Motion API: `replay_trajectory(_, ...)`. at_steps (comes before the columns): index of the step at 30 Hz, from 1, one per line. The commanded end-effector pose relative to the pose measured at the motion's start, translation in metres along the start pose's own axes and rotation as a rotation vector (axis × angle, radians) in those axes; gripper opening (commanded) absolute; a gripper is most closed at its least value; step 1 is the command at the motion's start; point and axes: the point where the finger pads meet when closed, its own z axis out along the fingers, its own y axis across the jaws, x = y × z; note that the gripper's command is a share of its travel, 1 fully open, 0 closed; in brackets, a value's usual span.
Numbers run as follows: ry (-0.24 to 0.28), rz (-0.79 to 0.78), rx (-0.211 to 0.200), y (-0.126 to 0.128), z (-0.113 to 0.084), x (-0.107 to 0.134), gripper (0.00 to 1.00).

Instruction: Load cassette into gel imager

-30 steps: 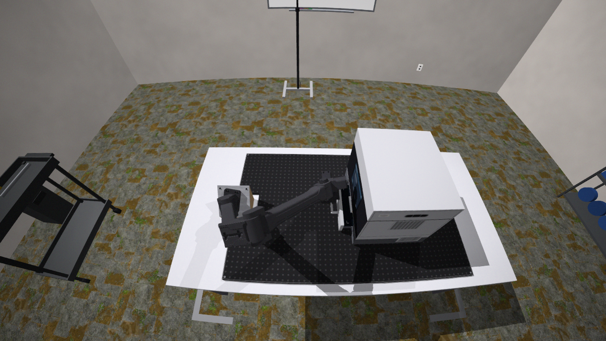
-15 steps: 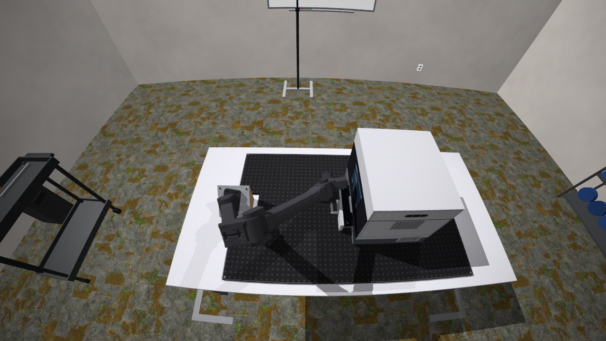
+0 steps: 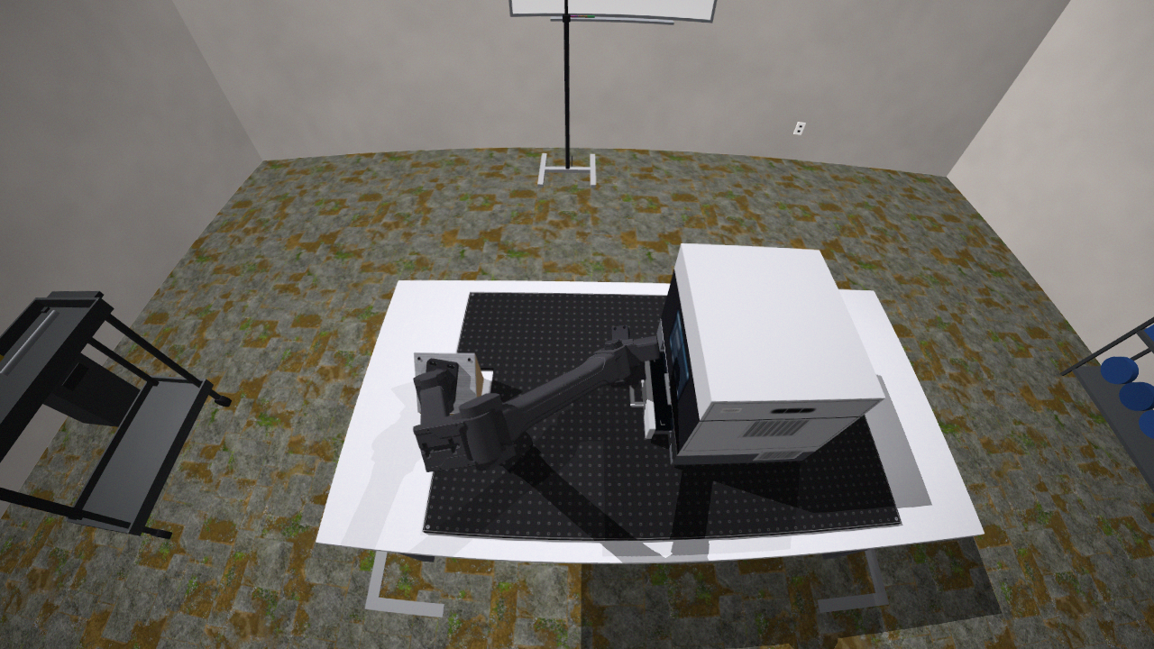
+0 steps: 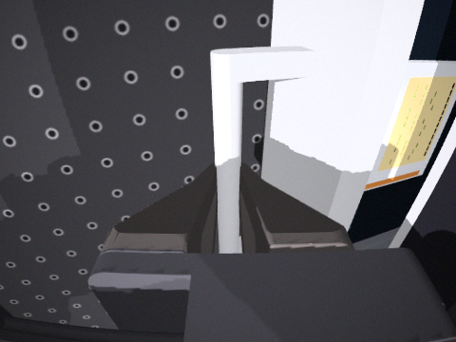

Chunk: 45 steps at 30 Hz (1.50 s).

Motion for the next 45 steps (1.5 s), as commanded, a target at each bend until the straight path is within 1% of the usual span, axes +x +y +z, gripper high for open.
replay_trajectory(1, -0.001, 0.017, 0.065, -0.011, 0.001, 0.012, 0.07)
replay_trajectory(2, -0.001, 0.006, 0.054, -0.009, 0.007, 0.007, 0.07)
replay_trajectory(3, -0.002, 0.004, 0.053, -0.014, 0.011, 0.003, 0.07)
replay_trajectory(4, -0.001, 0.024, 0.071, -0.029, 0.007, 0.007, 0.07)
replay_trajectory(17, -0.001, 0.024, 0.071, -0.043, 0.012, 0.007, 0.07)
replay_trajectory(22, -0.001, 0.005, 0.053, -0.044, 0.014, 0.007, 0.07)
replay_trajectory(35, -0.001, 0.005, 0.054, -0.058, 0.019, 0.007, 0.07)
replay_trajectory(43, 0.000, 0.012, 0.059, -0.060, 0.019, 0.007, 0.07)
replay_trajectory(44, -0.003, 0.009, 0.073, -0.057, 0.008, 0.002, 0.07)
replay_trajectory(45, -0.003, 0.009, 0.073, -0.057, 0.008, 0.002, 0.07)
